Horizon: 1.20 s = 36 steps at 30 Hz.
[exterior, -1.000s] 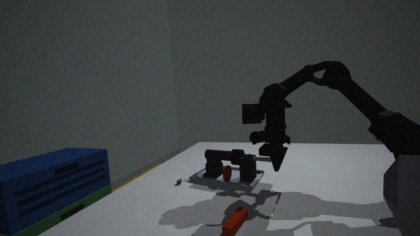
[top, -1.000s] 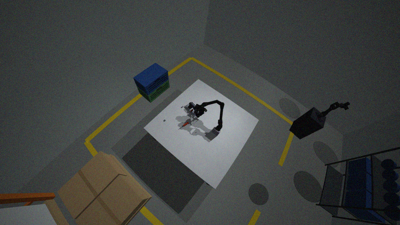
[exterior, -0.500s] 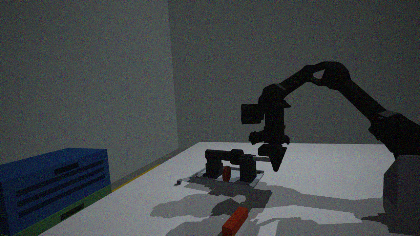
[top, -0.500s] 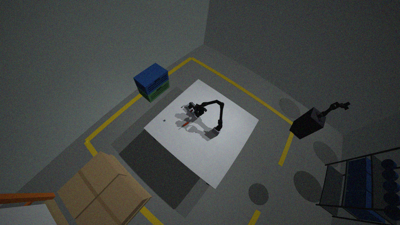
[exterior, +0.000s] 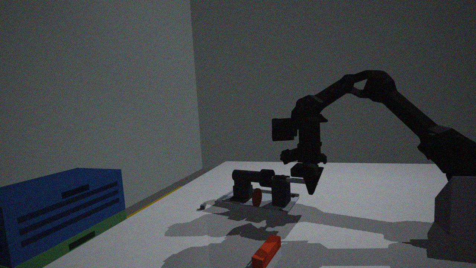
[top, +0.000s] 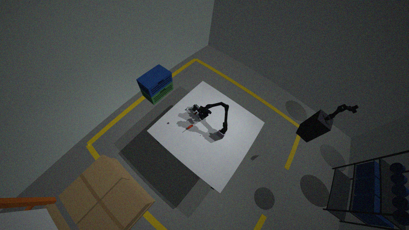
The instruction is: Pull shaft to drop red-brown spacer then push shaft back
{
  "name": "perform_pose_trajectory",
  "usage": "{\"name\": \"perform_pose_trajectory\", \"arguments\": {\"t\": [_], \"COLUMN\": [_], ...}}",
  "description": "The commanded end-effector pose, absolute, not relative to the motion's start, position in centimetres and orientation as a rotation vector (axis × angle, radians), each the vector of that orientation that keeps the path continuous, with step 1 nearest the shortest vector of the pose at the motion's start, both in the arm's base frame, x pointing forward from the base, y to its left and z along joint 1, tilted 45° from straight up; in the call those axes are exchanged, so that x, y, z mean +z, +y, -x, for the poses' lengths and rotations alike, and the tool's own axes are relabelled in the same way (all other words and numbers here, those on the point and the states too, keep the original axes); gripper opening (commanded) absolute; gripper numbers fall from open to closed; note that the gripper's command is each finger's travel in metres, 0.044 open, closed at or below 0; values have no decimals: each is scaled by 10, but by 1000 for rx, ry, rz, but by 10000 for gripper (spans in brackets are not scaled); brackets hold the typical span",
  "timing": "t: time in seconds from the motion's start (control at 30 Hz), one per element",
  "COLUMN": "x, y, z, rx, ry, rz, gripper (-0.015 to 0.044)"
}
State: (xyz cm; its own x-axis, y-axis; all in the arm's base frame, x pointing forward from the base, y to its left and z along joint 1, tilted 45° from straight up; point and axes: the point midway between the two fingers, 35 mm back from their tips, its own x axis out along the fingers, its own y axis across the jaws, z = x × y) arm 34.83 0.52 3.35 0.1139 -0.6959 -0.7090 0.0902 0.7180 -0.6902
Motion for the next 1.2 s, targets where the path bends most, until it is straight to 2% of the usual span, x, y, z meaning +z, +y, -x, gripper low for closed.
{"name": "perform_pose_trajectory", "arguments": {"t": [0.0, 1.17], "x": [34, 36], "y": [6, 6], "z": [-351, -361], "rx": [-619, -619], "ry": [1343, 1342], "rz": [559, 559], "gripper": [0, 0]}}
